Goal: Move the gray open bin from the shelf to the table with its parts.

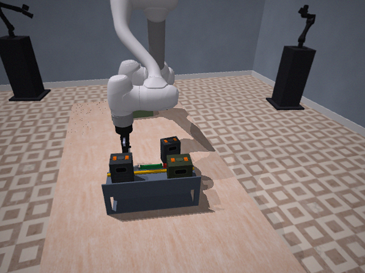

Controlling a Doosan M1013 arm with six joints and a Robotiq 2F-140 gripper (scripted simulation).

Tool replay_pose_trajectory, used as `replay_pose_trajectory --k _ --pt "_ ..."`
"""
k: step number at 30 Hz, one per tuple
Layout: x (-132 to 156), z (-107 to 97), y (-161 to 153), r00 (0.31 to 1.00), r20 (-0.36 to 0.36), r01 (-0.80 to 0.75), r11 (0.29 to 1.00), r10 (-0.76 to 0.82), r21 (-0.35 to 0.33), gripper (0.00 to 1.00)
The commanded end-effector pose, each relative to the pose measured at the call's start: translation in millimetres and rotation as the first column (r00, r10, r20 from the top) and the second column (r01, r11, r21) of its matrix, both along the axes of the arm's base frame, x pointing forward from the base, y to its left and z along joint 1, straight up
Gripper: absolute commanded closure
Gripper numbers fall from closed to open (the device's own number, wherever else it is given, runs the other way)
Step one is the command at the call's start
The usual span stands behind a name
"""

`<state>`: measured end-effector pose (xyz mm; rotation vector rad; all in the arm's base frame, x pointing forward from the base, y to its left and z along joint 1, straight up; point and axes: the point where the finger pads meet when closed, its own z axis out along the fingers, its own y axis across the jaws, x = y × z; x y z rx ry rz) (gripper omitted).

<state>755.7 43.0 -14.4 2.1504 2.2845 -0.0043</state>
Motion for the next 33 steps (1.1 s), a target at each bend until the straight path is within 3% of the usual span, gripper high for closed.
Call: replay_pose_trajectory --k 1,33 --pt "0.1 -0.7 0.1 1.000 0.000 0.000 1.000 0.000 0.000 0.43" --pt "0.2 4.1 0.0 1.000 0.000 0.000 1.000 0.000 0.000 0.43"
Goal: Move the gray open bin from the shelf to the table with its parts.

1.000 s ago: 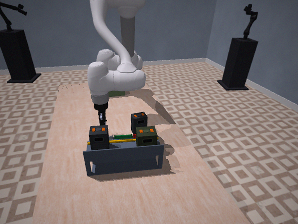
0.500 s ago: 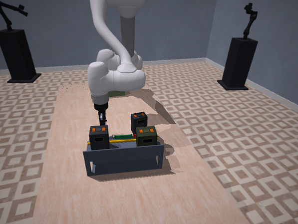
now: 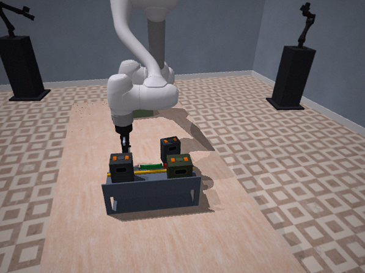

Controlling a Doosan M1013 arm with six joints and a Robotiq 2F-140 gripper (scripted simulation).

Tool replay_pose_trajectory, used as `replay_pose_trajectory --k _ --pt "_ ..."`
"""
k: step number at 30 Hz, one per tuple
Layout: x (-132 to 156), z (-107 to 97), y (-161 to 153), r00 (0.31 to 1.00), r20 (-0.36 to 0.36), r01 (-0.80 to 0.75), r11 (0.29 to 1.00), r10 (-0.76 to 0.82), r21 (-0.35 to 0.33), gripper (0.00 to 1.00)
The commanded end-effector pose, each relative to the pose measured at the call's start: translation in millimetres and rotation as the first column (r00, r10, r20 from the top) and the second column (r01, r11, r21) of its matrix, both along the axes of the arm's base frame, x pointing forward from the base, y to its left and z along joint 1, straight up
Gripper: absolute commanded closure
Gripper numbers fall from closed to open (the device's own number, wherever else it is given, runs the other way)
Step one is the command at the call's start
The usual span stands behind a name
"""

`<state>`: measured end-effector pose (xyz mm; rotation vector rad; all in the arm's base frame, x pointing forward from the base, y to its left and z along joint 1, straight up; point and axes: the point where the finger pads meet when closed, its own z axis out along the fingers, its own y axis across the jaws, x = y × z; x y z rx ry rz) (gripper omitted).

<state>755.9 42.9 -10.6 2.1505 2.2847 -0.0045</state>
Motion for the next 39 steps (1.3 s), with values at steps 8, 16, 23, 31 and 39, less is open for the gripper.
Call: replay_pose_trajectory --k 8,16,23,31,39 --pt "0.0 1.8 0.0 1.000 0.000 0.000 1.000 0.000 0.000 0.43" --pt "0.0 2.9 -0.1 1.000 0.000 0.000 1.000 0.000 0.000 0.43" --pt "0.0 3.1 -0.1 1.000 0.000 0.000 1.000 0.000 0.000 0.43" --pt "0.0 4.1 -0.1 1.000 0.000 0.000 1.000 0.000 0.000 0.43" --pt "0.0 4.1 -0.1 1.000 0.000 0.000 1.000 0.000 0.000 0.43"
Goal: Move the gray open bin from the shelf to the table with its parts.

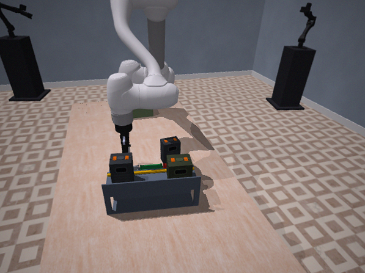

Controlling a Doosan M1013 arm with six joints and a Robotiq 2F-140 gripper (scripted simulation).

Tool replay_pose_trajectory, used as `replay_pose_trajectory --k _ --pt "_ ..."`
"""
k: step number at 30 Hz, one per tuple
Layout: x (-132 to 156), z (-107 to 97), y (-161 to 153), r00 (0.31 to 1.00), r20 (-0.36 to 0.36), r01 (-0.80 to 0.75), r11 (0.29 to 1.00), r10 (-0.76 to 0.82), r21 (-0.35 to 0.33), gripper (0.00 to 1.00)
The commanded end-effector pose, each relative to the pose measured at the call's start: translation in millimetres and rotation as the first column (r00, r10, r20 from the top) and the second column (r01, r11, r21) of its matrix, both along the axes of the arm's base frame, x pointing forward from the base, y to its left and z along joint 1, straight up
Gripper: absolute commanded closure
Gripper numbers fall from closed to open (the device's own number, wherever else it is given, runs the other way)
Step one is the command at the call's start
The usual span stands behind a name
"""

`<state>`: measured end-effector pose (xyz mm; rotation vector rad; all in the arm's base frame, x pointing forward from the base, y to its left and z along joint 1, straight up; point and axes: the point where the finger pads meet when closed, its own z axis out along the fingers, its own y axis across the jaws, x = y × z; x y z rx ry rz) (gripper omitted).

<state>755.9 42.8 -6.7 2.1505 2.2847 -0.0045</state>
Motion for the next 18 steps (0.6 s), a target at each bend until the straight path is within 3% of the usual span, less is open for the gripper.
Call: replay_pose_trajectory --k 1,18 --pt "0.0 -1.8 0.0 1.000 0.000 0.000 1.000 0.000 0.000 0.43" --pt "0.0 -11.8 0.0 1.000 0.000 0.000 1.000 0.000 0.000 0.43"
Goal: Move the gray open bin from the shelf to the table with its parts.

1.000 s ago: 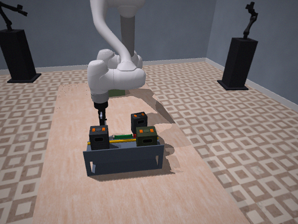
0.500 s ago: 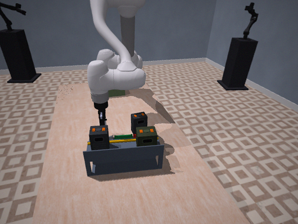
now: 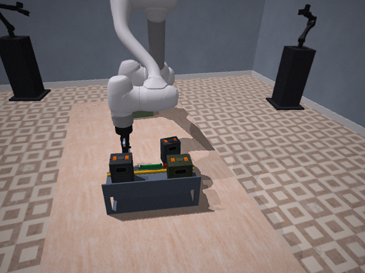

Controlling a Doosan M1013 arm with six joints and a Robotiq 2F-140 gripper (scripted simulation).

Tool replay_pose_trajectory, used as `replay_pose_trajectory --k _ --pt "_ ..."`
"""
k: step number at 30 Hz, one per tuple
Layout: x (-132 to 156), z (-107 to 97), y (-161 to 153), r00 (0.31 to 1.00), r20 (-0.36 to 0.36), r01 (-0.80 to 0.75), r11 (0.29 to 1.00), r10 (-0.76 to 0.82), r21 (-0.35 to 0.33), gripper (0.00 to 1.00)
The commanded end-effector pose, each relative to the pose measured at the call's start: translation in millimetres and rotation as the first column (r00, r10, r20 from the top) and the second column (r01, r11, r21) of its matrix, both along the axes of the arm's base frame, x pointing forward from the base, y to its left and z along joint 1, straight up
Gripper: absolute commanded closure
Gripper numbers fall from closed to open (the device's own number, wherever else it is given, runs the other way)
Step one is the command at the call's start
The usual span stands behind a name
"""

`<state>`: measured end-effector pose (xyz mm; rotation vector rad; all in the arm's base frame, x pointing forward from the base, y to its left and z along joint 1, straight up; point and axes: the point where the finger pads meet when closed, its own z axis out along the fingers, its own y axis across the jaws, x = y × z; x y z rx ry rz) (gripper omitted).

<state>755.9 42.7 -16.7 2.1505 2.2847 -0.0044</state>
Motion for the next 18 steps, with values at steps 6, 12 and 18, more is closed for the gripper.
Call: replay_pose_trajectory --k 6,12,18 --pt "0.0 -9.7 0.0 1.000 0.000 0.000 1.000 0.000 0.000 0.43" --pt "0.0 -9.7 0.0 1.000 0.000 0.000 1.000 0.000 0.000 0.43" --pt "0.0 -12.0 -0.1 1.000 0.000 0.000 1.000 0.000 0.000 0.43"
